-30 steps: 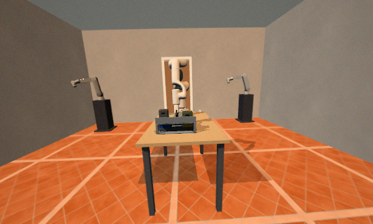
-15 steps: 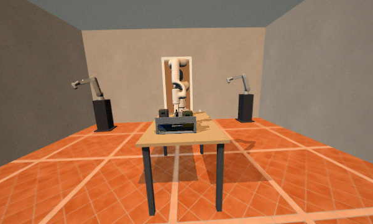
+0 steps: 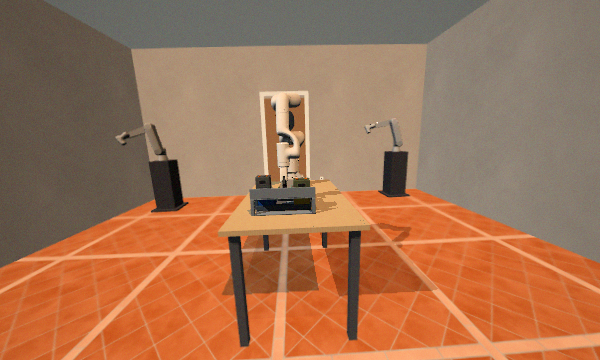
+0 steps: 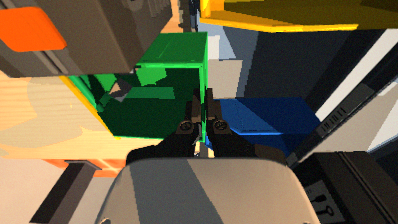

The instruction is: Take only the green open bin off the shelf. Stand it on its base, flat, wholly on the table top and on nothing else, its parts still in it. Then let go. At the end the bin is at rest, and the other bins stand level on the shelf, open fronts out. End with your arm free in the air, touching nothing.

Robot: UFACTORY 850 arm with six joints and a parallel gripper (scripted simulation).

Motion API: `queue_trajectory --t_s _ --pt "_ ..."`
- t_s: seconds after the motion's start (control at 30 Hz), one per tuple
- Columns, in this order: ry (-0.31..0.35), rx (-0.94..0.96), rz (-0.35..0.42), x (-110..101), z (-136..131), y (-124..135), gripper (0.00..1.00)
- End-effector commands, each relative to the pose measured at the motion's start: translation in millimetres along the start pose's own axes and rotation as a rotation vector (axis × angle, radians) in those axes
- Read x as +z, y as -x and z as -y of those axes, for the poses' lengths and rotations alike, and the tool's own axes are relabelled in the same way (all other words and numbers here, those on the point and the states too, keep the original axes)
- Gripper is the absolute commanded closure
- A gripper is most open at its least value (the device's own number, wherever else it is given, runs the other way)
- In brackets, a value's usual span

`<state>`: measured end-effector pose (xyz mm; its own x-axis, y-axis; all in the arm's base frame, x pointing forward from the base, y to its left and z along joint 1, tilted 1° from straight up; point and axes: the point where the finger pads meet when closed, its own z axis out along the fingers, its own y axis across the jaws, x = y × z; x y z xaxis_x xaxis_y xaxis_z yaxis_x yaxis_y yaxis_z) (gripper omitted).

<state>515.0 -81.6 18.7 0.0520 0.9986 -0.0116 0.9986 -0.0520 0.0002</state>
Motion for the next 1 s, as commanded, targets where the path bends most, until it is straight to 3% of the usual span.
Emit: queue_trajectory --t_s 0.0,0.97 --pt "0.002 0.000 0.000 -0.3 -0.9 0.1 1.00" --pt "0.002 0.000 0.000 -0.2 14.9 0.1 1.00"
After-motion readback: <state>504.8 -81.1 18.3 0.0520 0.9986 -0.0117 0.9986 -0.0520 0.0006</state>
